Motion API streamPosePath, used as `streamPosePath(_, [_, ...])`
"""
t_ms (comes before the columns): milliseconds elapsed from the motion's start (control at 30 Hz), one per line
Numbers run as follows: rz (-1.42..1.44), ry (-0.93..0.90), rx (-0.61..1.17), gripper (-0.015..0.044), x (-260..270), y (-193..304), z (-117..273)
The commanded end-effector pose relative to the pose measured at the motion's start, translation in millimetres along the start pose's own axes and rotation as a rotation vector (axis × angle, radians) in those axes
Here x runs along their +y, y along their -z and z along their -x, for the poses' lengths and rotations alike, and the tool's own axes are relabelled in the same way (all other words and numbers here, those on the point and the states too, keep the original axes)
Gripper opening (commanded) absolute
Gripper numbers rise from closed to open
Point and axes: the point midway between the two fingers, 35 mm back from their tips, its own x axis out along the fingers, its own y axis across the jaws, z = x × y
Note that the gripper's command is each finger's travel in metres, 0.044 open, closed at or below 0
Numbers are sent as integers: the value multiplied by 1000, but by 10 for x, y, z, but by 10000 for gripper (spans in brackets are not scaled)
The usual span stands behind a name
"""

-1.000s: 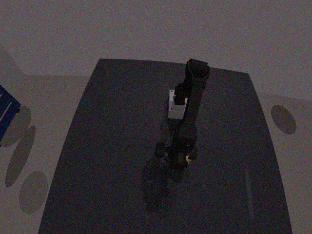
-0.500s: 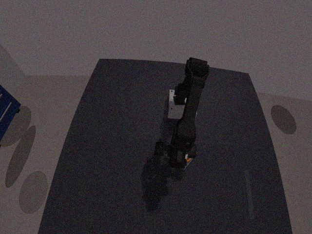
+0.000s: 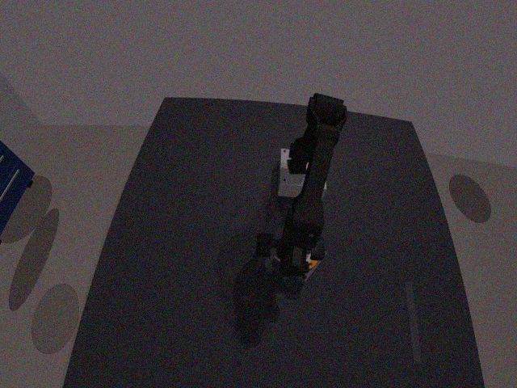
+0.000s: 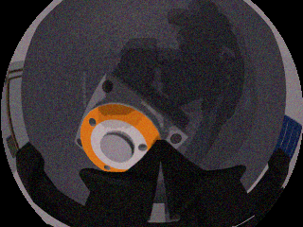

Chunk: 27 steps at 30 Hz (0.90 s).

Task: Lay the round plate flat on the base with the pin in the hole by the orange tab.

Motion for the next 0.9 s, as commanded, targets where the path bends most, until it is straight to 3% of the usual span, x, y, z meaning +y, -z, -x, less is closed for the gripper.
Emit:
streamPosePath(0, [4, 1, 20, 0, -5, 68, -36])
streamPosePath(867, [3, 1, 20, 0, -15, 136, -35])
